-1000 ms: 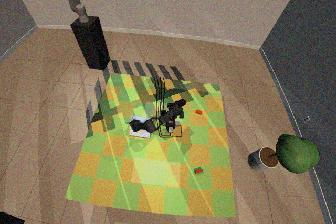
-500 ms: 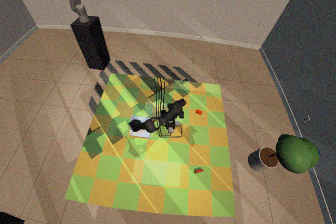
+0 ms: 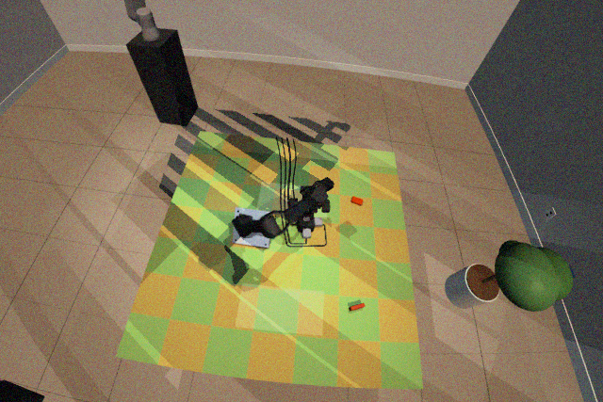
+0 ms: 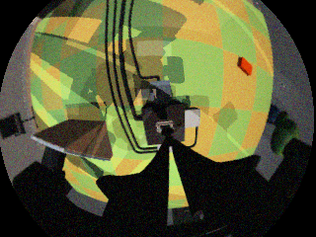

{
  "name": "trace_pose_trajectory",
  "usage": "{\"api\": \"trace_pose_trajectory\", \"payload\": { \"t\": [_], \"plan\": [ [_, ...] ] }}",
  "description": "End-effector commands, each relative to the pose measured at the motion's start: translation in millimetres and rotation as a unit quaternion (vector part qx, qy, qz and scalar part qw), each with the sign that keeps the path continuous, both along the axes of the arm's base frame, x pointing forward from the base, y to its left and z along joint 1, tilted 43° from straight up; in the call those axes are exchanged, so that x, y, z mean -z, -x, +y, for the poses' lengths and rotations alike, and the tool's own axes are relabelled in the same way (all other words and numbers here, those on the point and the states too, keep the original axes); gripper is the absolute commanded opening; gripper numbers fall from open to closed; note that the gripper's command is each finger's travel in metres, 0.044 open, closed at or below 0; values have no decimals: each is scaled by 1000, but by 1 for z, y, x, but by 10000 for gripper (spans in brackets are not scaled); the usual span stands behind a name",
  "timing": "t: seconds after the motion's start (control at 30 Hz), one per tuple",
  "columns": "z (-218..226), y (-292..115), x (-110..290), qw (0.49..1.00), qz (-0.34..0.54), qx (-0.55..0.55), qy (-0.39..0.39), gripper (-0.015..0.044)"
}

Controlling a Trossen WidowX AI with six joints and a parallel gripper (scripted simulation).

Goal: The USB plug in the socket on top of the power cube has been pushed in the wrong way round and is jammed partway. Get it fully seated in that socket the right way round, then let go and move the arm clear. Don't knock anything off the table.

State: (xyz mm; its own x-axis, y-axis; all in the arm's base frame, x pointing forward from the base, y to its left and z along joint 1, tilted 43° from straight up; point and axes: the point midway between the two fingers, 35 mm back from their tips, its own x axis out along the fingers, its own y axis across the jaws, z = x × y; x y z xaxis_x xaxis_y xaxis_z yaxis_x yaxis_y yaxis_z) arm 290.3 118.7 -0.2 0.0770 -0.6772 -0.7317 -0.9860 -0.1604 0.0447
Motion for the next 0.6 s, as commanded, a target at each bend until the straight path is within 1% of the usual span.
{"api": "trace_pose_trajectory", "payload": {
  "t": [0.0,0.57],
  "plan": [
    [-1,0,1,1000,2,-3,3,0],
    [-3,0,2,1000,5,-6,6,0]
  ]
}}
